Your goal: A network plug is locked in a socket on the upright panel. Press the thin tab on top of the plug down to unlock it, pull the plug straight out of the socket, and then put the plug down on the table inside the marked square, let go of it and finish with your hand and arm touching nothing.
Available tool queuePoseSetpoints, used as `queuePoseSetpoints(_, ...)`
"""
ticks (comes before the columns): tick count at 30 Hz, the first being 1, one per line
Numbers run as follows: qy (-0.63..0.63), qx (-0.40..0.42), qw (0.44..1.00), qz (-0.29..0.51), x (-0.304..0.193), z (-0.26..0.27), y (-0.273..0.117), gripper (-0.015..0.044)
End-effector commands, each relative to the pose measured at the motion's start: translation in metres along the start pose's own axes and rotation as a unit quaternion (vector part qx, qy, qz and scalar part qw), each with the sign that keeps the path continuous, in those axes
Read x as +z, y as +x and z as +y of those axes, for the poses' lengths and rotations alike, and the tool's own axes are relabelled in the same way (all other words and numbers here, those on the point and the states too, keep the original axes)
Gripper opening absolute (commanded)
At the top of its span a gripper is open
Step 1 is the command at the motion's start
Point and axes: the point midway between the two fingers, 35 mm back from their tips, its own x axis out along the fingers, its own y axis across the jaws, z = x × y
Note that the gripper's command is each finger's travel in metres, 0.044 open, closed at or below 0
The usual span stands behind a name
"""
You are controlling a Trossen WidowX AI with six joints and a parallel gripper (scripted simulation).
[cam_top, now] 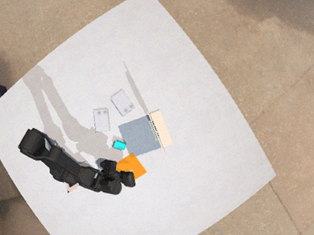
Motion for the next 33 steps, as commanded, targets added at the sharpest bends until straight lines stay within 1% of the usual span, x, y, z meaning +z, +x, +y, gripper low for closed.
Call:
queuePoseSetpoints(1, 0.003, 0.003, 1.000, -0.002, 0.000, 0.004, 0.004, 0.0000)
queuePoseSetpoints(33, 0.004, 0.003, 1.000, -0.002, 0.000, 0.020, 0.029, 0.0000)
